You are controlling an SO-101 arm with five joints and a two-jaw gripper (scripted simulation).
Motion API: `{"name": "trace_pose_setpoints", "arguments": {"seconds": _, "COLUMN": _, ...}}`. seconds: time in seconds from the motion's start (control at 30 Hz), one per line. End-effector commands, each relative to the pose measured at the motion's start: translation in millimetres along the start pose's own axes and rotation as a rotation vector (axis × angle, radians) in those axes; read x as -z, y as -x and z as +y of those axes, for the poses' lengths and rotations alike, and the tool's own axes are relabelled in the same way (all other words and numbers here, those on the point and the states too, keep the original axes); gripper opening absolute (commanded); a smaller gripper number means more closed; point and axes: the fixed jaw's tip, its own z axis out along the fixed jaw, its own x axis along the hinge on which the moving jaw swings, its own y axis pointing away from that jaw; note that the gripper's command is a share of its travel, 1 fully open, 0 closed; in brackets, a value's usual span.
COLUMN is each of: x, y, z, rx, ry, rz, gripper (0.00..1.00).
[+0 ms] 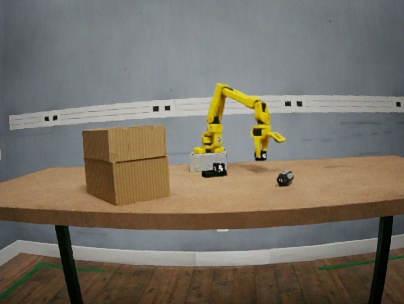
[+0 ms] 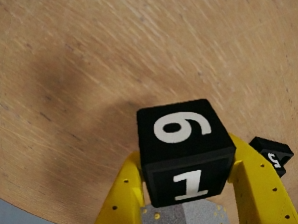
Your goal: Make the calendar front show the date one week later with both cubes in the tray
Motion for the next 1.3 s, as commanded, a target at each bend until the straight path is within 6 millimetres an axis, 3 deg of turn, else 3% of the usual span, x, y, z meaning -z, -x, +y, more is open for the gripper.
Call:
{"name": "trace_pose_setpoints", "arguments": {"seconds": 0.0, "x": 1.3, "y": 1.9, "z": 2.7, "rx": 0.010, "ry": 0.007, "rz": -0.059, "gripper": 0.00}}
{"name": "trace_pose_setpoints", "arguments": {"seconds": 0.53, "x": -1.9, "y": 3.5, "z": 1.4, "rx": 0.030, "ry": 0.030, "rz": -0.359, "gripper": 0.00}}
{"name": "trace_pose_setpoints", "arguments": {"seconds": 1.0, "x": -2.5, "y": 3.5, "z": 1.2, "rx": 0.033, "ry": 0.033, "rz": -0.408, "gripper": 0.00}}
{"name": "trace_pose_setpoints", "arguments": {"seconds": 1.27, "x": -6.7, "y": 7.4, "z": 1.0, "rx": 0.042, "ry": 0.039, "rz": -0.542, "gripper": 0.00}}
